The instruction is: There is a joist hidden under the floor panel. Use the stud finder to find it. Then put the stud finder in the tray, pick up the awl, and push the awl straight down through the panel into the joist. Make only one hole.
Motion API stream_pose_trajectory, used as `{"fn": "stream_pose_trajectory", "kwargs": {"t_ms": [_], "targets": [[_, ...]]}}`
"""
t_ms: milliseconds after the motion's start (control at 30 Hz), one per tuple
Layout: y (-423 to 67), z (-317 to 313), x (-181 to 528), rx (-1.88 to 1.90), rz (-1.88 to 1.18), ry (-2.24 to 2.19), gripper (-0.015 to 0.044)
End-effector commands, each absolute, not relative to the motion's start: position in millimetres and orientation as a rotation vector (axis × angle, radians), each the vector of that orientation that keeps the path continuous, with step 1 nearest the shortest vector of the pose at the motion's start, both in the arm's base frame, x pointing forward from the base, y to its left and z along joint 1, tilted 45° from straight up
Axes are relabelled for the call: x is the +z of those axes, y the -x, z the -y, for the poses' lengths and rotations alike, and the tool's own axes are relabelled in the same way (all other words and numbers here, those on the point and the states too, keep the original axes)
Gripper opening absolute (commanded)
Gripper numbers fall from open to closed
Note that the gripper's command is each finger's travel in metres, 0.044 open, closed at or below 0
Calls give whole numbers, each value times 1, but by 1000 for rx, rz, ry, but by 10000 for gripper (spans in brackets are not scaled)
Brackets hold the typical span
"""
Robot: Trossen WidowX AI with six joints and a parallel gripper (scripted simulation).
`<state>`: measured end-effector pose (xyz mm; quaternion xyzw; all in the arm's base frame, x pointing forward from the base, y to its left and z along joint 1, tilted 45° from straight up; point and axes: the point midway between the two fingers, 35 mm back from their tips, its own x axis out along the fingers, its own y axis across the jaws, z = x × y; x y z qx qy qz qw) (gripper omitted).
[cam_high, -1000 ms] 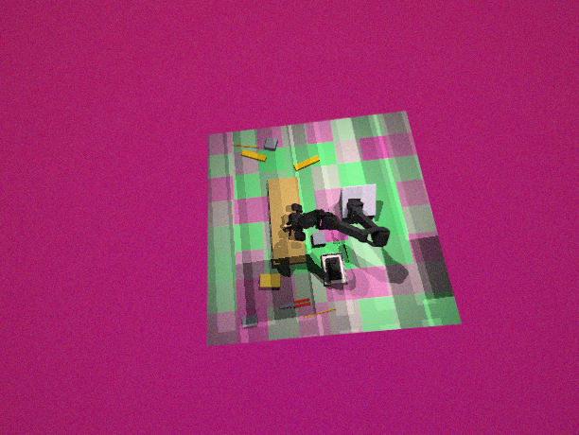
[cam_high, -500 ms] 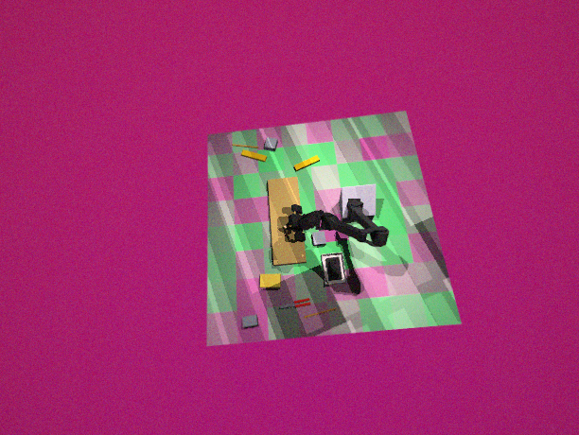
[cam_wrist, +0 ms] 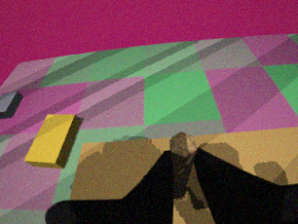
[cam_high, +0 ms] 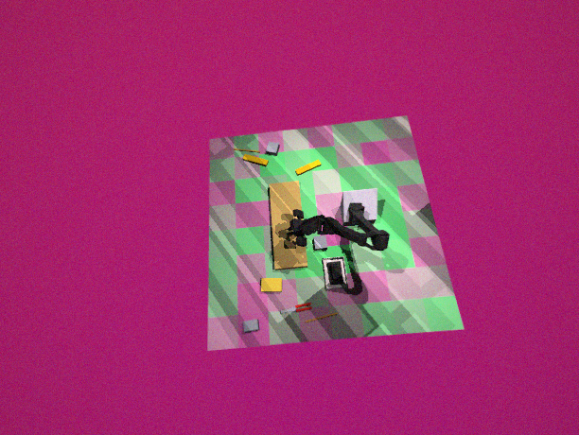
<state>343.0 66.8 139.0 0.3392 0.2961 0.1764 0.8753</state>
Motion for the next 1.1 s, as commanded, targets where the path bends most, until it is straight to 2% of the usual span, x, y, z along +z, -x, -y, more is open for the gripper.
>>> {"fn": "stream_pose_trajectory", "kwargs": {"t_ms": [0, 1067], "targets": [[-342, -69, 132, 359, -629, -713, 0], [-338, -96, 104, 360, -628, -716, 0]]}}
